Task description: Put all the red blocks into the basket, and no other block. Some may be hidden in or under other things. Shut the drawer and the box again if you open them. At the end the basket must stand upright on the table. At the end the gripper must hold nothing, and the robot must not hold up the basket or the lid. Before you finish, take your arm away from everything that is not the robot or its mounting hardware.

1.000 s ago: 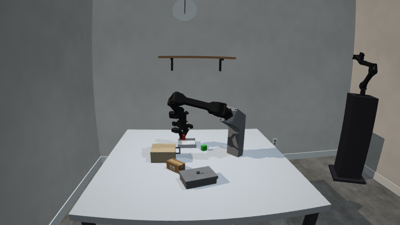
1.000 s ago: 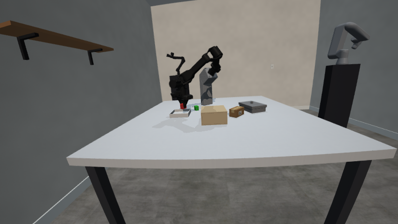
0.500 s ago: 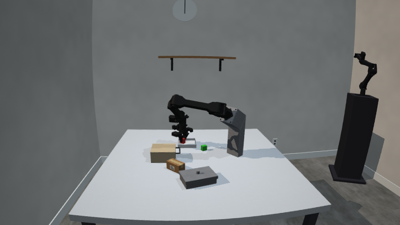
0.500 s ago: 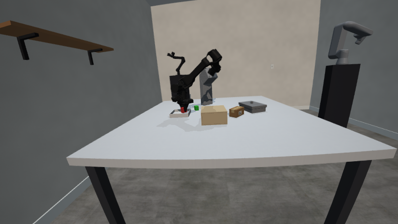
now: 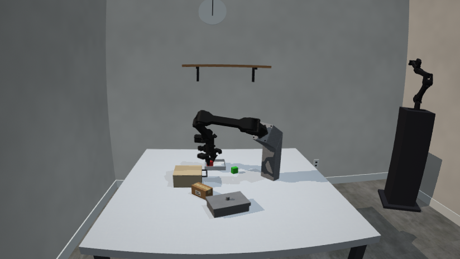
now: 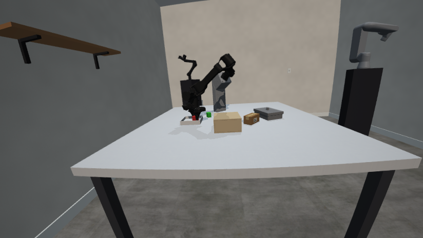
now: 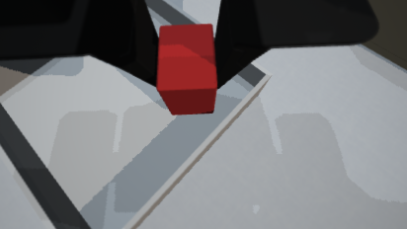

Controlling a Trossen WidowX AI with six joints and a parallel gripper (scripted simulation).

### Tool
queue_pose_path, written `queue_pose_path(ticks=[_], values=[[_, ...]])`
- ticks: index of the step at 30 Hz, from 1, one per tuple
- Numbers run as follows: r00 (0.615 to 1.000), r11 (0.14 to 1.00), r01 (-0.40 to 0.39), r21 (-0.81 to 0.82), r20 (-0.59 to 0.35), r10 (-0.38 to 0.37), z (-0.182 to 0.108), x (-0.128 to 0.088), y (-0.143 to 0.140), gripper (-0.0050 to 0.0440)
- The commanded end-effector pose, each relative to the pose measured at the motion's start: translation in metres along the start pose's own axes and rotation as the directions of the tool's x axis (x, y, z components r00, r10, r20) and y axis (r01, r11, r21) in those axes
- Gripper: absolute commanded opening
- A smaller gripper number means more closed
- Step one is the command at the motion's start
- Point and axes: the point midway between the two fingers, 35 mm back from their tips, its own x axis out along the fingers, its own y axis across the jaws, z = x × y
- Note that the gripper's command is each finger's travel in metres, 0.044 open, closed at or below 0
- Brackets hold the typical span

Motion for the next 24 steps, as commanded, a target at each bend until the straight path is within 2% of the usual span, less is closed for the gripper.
queue_pose_path(ticks=[1, 8, 9, 20, 24], values=[[1.000, 1.000, 0.006, 0.005, -0.002, -0.006, -0.001, 0.005, -0.003, 0.0000], [1.000, 1.000, 0.006, 0.005, -0.002, -0.006, -0.001, 0.007, -0.003, 0.0000], [1.000, 1.000, 0.006, 0.005, -0.002, -0.006, -0.001, 0.007, -0.003, 0.0202], [1.000, 1.000, 0.006, 0.005, -0.002, -0.006, -0.001, 0.007, -0.003, 0.0202], [1.000, 1.000, 0.006, 0.005, -0.002, -0.006, -0.001, -0.019, -0.003, 0.0202]])
